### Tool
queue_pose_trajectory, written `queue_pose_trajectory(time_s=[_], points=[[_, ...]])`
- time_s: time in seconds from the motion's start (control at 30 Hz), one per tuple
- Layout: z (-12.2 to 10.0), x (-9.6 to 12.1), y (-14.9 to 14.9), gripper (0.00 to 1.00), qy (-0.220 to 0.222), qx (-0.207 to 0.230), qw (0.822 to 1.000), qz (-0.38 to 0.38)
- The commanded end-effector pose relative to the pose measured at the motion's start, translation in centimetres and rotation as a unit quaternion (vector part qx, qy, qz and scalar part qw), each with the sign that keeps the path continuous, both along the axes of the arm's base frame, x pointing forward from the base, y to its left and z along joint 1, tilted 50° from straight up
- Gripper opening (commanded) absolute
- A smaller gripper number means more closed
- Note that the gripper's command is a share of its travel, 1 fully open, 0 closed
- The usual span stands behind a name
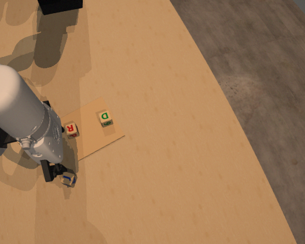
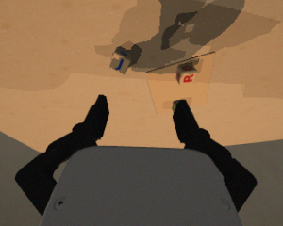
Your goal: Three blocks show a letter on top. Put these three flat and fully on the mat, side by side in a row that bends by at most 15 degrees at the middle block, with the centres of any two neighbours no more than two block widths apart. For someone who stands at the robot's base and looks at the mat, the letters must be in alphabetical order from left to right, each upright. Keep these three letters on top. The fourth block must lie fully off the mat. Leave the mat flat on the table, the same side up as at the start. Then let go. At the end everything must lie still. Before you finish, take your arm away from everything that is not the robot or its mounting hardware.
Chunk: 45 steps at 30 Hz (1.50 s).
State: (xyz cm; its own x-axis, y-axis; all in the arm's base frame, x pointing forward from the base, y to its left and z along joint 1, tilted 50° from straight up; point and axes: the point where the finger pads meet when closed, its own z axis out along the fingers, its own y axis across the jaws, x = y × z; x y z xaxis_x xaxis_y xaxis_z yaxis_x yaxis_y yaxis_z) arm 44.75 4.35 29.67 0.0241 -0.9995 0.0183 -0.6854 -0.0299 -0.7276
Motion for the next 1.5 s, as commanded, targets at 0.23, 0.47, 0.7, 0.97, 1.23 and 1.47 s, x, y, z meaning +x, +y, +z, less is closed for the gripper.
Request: queue_pose_trajectory(time_s=[0.23,0.47,0.7,0.97,1.23,1.47], points=[[0.6,1.1,-0.1,1.0,-0.007,-0.113,0.987,0.111],[0.8,1.7,-0.2,1.0,-0.012,-0.185,0.967,0.177],[1.0,2.2,-0.4,1.0,-0.016,-0.237,0.946,0.222],[1.1,3.1,-0.7,1.0,-0.022,-0.324,0.899,0.296],[1.2,3.6,-1.0,1.0,-0.025,-0.37,0.867,0.333],[1.2,3.8,-1.1,1.0,-0.026,-0.393,0.85,0.351]])
